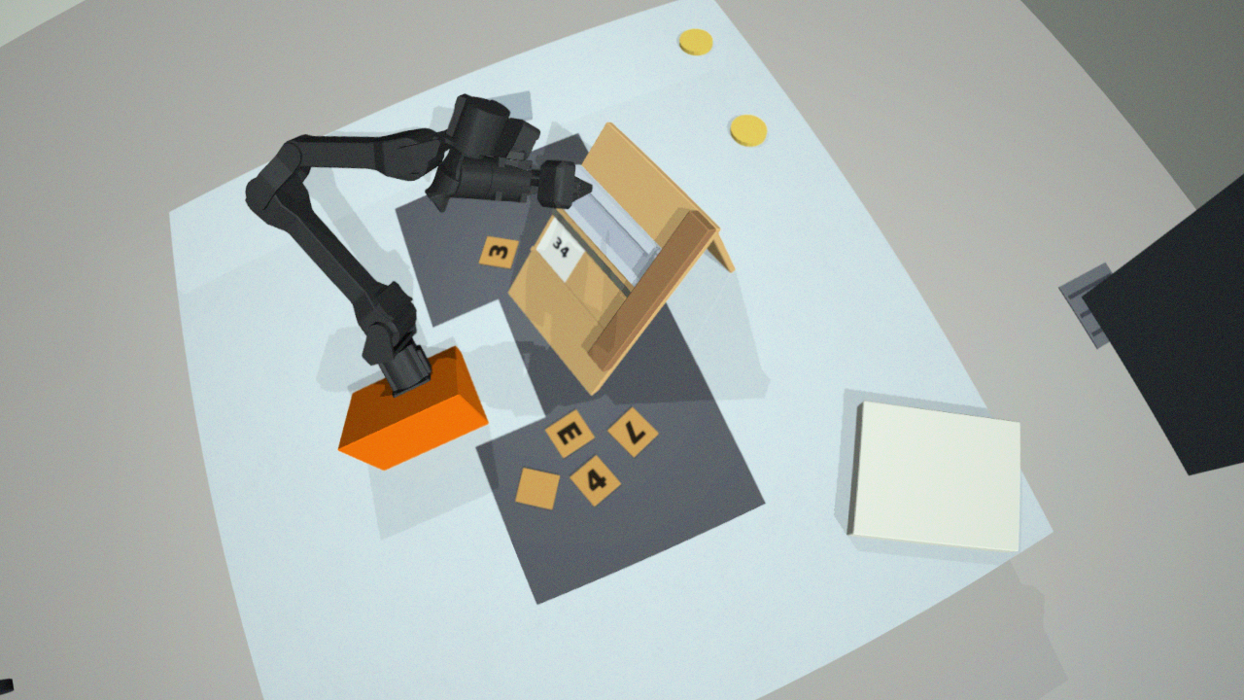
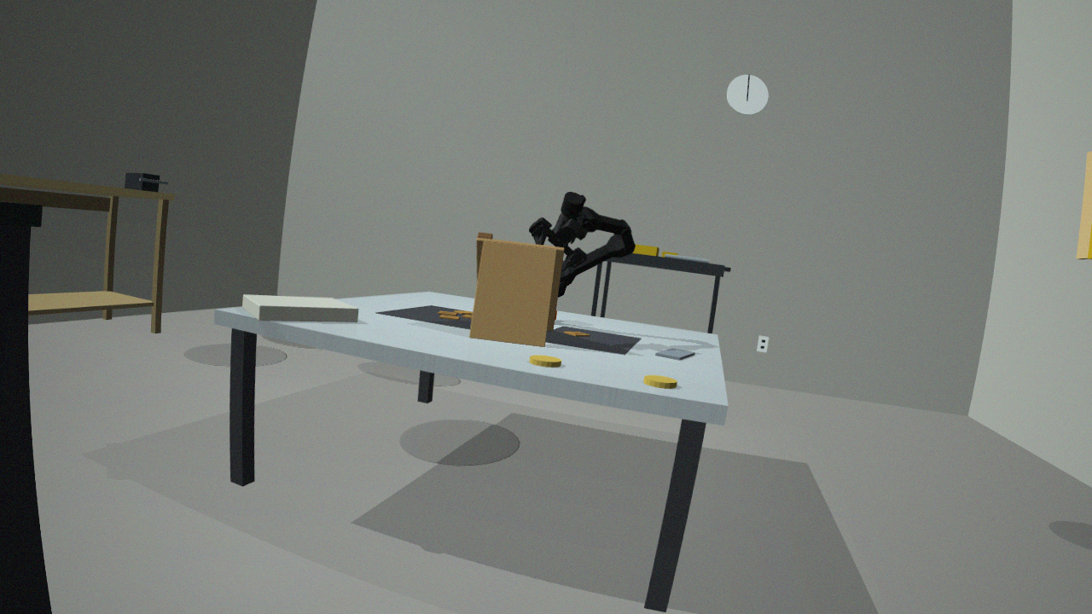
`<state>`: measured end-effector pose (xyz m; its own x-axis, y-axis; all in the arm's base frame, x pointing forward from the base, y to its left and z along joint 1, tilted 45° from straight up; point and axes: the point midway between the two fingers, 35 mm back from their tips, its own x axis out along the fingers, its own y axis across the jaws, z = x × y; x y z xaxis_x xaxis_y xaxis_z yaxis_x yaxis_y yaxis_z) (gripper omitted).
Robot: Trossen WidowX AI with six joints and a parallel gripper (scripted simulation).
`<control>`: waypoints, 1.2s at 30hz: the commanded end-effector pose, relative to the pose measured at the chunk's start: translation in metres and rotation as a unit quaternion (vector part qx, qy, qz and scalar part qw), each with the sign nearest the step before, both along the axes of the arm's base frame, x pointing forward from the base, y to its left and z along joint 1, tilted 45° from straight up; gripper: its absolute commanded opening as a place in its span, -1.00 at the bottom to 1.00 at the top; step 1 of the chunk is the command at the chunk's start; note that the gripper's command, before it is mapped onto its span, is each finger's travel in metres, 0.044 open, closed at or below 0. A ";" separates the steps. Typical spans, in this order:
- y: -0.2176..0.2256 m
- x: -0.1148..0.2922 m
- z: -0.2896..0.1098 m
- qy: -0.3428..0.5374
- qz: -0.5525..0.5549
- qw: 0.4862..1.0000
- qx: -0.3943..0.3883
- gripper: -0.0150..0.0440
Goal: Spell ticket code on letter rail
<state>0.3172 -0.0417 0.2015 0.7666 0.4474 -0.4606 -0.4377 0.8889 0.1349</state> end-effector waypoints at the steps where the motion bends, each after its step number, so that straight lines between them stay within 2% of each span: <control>1: -0.012 -0.029 -0.036 0.052 0.001 0.998 0.041 1.00; 5: -0.017 -0.072 -0.066 0.087 -0.001 0.987 0.133 1.00; 10: -0.016 -0.108 -0.072 0.069 -0.041 0.963 0.256 1.00; 25: -0.017 -0.109 -0.071 0.065 -0.042 0.963 0.256 1.00; 27: -0.024 -0.108 -0.067 0.048 -0.031 0.974 0.220 1.00; 31: -0.046 -0.103 -0.047 -0.026 0.031 0.997 0.069 1.00; 36: -0.070 -0.098 -0.020 -0.119 0.125 0.977 -0.124 1.00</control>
